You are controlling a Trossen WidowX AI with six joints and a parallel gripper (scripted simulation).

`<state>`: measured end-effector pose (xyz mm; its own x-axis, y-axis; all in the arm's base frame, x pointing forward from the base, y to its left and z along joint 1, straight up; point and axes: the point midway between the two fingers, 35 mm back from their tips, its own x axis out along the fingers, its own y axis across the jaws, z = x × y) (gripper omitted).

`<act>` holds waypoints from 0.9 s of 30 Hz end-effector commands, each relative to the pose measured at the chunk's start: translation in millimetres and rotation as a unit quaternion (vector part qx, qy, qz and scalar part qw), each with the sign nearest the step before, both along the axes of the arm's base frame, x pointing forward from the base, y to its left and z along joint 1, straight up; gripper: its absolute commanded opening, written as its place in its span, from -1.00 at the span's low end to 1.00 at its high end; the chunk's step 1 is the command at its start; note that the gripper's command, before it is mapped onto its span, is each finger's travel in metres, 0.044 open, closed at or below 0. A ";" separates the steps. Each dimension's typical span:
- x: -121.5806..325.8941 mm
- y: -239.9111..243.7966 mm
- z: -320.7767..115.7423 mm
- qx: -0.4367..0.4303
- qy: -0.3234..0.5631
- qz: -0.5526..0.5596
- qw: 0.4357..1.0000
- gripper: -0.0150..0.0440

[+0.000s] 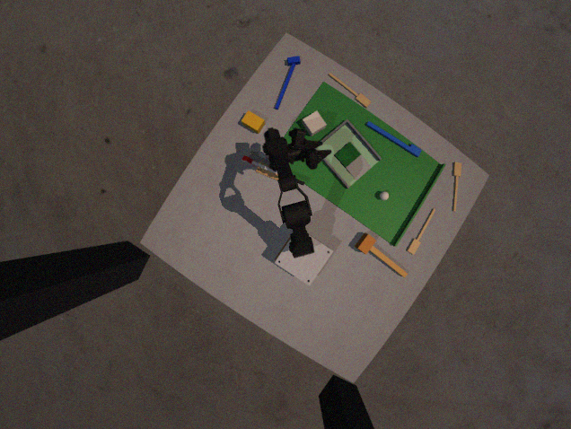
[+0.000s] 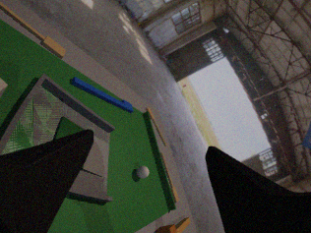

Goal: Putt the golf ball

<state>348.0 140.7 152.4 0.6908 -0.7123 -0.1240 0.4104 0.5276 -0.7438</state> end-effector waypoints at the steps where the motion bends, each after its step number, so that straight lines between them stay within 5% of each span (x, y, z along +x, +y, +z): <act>1: -0.4 -1.4 -1.7 0.000 0.010 -0.001 1.000 0.95; 7: -21.1 -32.7 -55.5 0.008 0.305 0.015 0.952 1.00; 14: -59.5 -34.0 -107.6 0.054 0.578 0.211 0.786 1.00; 20: -91.4 -9.7 -124.2 0.082 0.632 0.468 0.613 1.00; 27: -107.9 8.7 -120.5 0.053 0.583 0.635 0.504 1.00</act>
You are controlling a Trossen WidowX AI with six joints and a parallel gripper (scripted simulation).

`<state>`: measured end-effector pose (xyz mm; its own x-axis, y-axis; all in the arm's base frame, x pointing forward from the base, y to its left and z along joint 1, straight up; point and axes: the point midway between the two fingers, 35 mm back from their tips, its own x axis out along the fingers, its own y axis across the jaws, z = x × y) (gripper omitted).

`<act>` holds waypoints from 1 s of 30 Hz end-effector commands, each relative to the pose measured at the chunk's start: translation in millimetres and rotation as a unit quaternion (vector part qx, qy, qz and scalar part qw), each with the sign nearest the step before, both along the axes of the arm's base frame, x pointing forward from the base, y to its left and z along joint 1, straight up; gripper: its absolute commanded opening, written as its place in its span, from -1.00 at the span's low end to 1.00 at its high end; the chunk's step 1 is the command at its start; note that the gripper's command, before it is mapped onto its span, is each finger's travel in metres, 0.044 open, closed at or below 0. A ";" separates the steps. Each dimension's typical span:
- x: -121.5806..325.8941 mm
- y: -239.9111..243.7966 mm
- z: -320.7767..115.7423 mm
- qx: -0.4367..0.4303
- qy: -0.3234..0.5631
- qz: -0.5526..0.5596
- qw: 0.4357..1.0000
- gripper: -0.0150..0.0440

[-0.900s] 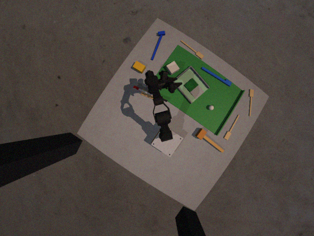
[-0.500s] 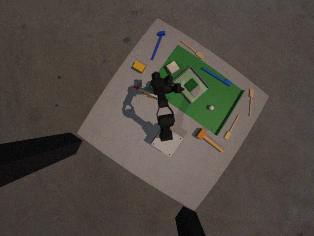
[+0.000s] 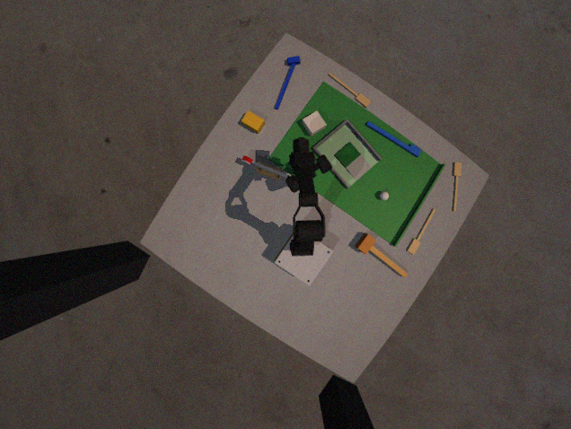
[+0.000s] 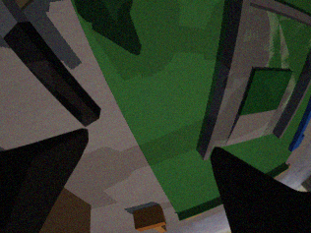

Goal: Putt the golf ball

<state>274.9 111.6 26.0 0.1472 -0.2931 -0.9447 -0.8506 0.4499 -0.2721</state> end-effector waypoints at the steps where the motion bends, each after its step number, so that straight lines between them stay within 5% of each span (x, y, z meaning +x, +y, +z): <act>1: -35.1 38.2 6.1 0.245 0.077 0.327 0.910 1.00; 30: -35.6 38.8 -18.7 0.245 0.077 0.326 0.910 1.00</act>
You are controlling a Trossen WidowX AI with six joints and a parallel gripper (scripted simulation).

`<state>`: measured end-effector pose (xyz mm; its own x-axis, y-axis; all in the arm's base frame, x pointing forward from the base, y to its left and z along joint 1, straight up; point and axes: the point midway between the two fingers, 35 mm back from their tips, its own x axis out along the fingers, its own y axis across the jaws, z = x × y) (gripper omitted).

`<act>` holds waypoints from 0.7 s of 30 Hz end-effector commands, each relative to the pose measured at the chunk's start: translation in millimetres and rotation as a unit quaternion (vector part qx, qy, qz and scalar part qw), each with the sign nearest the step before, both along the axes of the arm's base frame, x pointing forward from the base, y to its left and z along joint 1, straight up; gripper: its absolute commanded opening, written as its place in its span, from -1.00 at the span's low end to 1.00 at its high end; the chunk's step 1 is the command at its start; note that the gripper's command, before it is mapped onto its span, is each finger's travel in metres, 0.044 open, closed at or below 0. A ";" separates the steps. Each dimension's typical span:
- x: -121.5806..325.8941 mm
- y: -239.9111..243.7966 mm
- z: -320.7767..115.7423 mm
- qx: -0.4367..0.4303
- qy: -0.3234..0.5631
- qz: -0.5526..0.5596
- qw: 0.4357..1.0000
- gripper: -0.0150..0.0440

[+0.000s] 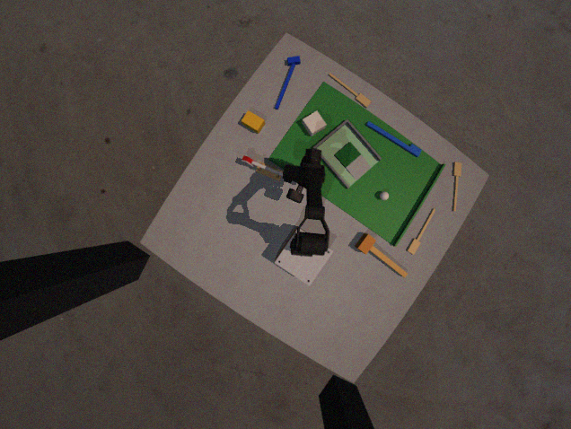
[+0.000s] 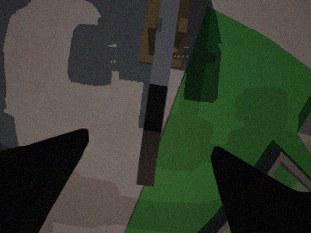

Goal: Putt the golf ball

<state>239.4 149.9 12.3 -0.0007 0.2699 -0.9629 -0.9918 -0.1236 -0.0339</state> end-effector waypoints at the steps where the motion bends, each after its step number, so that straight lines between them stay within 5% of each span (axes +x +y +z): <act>1: -0.1 0.6 -7.3 0.001 0.002 0.003 1.000 1.00; 21: 0.7 1.0 -42.0 0.001 0.002 0.003 1.000 1.00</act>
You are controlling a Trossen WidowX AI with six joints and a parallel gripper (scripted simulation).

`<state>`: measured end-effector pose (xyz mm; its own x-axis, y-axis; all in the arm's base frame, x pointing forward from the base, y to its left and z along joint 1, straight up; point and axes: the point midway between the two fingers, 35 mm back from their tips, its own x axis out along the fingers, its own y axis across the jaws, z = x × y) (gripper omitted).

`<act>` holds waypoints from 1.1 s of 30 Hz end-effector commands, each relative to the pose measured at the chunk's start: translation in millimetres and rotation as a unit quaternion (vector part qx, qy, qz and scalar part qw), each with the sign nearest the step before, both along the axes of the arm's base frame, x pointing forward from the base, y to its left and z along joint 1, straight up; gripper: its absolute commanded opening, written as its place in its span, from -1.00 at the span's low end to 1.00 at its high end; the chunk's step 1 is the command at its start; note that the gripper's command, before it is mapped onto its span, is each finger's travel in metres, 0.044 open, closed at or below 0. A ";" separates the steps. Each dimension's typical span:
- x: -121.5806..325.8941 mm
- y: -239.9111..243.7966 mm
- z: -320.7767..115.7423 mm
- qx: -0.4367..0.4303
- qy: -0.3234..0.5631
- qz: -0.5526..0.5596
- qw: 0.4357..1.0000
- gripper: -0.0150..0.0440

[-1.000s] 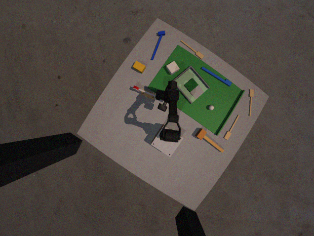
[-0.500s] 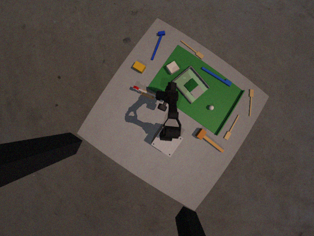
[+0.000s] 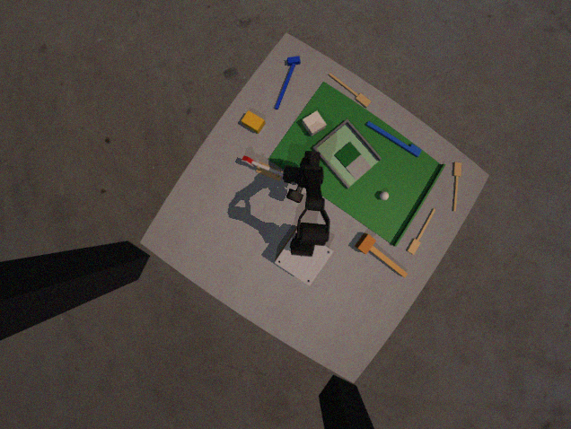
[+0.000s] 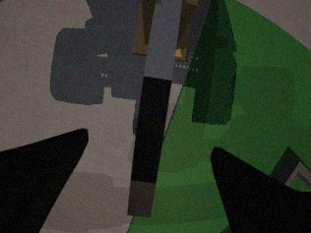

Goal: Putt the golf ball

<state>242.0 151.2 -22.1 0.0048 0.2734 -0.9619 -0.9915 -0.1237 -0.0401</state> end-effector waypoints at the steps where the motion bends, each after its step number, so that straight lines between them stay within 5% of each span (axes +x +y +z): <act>1: -1.8 -0.3 -9.1 -0.001 0.005 0.003 1.000 1.00; 9: -1.9 -0.3 -16.3 -0.001 0.005 0.003 1.000 1.00; 24: -0.7 -0.3 -12.5 -0.001 0.002 0.000 1.000 -0.33; 33: -0.2 -0.1 -9.5 -0.001 0.002 0.000 1.000 -0.49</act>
<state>241.0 150.7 -34.8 -0.0009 0.2709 -0.9626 -0.9918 -0.1235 -0.0338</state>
